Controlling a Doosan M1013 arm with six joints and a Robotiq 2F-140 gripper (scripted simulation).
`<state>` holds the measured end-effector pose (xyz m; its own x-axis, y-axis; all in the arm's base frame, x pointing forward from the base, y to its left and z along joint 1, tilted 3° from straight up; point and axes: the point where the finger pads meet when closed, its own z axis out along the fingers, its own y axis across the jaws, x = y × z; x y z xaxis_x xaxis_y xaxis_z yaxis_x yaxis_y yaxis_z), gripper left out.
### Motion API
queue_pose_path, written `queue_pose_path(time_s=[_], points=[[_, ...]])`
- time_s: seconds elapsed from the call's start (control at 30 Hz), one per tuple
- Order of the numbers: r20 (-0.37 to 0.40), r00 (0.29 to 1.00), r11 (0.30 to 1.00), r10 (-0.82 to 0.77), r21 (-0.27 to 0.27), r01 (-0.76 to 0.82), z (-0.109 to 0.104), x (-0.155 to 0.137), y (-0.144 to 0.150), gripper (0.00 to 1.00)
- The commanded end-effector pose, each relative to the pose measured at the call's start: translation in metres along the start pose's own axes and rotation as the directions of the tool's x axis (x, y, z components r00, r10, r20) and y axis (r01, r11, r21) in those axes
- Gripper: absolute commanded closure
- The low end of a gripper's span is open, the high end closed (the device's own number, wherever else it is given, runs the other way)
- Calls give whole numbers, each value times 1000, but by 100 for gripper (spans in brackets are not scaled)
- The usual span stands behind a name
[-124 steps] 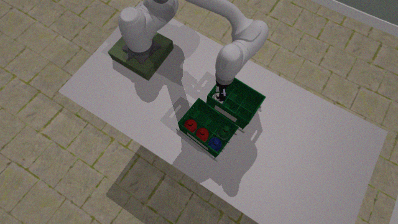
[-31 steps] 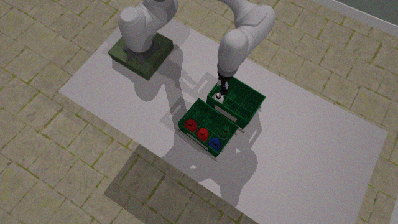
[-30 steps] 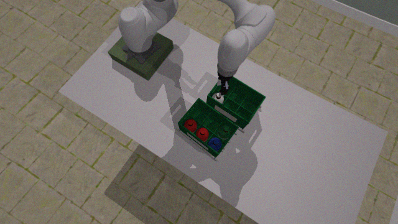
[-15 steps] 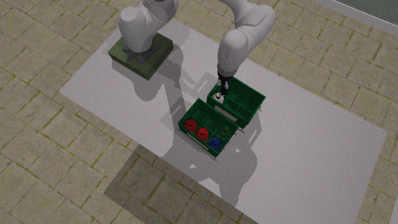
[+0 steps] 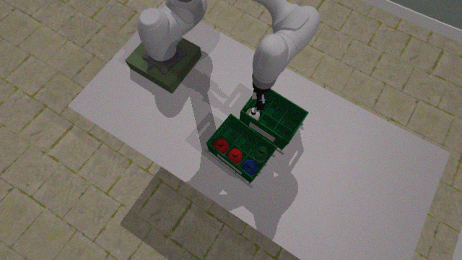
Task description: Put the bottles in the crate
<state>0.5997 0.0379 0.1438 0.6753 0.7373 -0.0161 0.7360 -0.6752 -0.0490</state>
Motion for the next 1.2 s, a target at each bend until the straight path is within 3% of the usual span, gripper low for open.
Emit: queue_pose_path(time_s=[0.0, 1.17], points=[[-4, 1000, 1000, 3, -1, -3, -4, 1, 0, 62], [-4, 1000, 1000, 3, -1, -3, -4, -3, 5, 62]])
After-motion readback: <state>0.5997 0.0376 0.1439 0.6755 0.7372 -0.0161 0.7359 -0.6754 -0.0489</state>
